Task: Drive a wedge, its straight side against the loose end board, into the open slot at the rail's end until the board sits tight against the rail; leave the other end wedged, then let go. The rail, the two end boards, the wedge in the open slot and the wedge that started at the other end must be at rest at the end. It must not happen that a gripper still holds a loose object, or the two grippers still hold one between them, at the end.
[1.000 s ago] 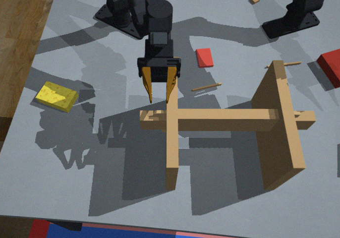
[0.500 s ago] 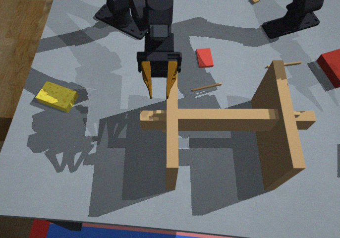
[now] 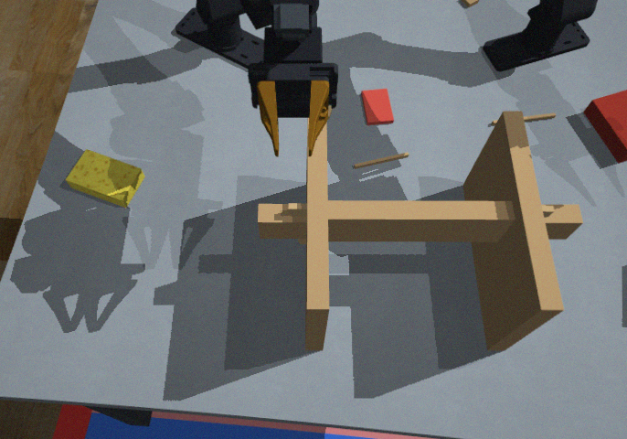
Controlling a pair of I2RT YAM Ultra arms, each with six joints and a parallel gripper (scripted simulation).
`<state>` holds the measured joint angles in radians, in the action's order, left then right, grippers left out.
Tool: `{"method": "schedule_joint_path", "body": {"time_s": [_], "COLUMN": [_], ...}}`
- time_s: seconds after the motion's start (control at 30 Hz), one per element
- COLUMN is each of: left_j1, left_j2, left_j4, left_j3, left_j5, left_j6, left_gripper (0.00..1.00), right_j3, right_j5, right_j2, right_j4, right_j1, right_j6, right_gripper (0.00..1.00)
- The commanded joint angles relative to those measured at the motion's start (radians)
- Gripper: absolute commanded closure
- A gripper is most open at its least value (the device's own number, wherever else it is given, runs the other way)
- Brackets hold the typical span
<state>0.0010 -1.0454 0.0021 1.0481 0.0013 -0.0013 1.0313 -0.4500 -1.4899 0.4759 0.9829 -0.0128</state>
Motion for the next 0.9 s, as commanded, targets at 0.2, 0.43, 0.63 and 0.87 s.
{"method": "schedule_joint_path", "body": {"time_s": [0.2, 0.43, 0.63, 0.87], "left_j1": [-0.005, -0.005, -0.005, -0.005], "left_j2": [0.005, 0.005, 0.005, 0.005], "left_j4": [0.02, 0.02, 0.02, 0.02], "left_j3": [0.034, 0.034, 0.034, 0.034], "left_j5": [-0.003, -0.003, -0.003, -0.003], "left_j6": [0.004, 0.004, 0.004, 0.004], "left_gripper": [0.6, 0.6, 0.6, 0.6], "right_j3": [0.041, 0.03, 0.03, 0.03], "right_j5": [-0.002, -0.002, -0.002, -0.002], "right_j2": [0.024, 0.029, 0.029, 0.029], "right_j4": [0.037, 0.034, 0.034, 0.034], "right_j1": [0.003, 0.003, 0.003, 0.003], "right_j6": [0.002, 0.002, 0.002, 0.002], "right_gripper": [0.64, 0.64, 0.64, 0.64]}}
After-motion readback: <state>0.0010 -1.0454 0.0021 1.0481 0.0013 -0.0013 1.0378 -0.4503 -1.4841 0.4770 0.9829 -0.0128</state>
